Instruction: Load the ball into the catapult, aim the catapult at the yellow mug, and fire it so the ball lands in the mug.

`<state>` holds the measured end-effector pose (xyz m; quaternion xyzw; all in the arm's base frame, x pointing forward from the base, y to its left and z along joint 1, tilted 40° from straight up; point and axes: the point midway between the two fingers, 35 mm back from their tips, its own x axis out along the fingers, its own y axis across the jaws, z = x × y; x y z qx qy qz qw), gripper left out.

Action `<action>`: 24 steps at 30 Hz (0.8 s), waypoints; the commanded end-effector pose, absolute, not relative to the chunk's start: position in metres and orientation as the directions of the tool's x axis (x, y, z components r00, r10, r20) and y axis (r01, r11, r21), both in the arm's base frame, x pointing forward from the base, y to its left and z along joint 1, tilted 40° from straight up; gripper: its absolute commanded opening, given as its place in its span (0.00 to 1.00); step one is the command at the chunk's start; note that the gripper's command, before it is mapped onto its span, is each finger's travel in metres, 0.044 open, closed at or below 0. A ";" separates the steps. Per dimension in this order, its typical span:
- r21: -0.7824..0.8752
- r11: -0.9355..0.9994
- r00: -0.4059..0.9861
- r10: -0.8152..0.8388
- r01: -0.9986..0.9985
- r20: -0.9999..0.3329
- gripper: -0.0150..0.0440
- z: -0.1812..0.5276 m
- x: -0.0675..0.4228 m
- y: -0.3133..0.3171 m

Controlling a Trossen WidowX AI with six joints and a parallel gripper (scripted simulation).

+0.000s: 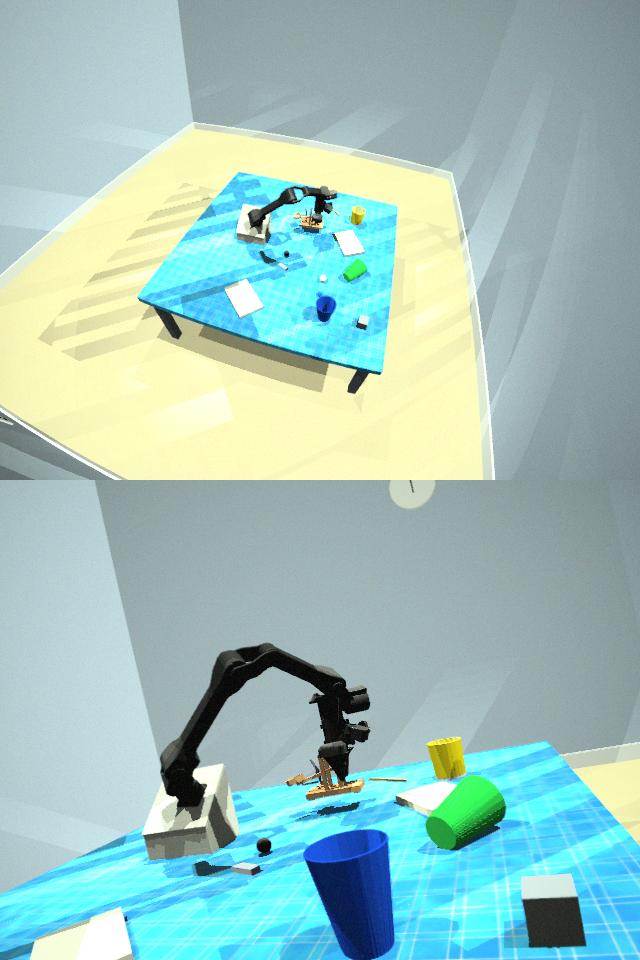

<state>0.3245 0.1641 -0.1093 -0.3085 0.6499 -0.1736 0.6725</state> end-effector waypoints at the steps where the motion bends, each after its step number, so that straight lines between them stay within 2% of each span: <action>1: -0.623 0.722 0.102 -0.625 -0.299 -0.774 0.25 -0.109 0.327 0.171; 10: -0.568 0.613 0.103 -0.625 -0.549 -0.774 0.25 -0.119 0.326 0.183; 24: -0.566 0.611 0.103 -0.625 -0.553 -0.774 0.25 -0.129 0.326 0.179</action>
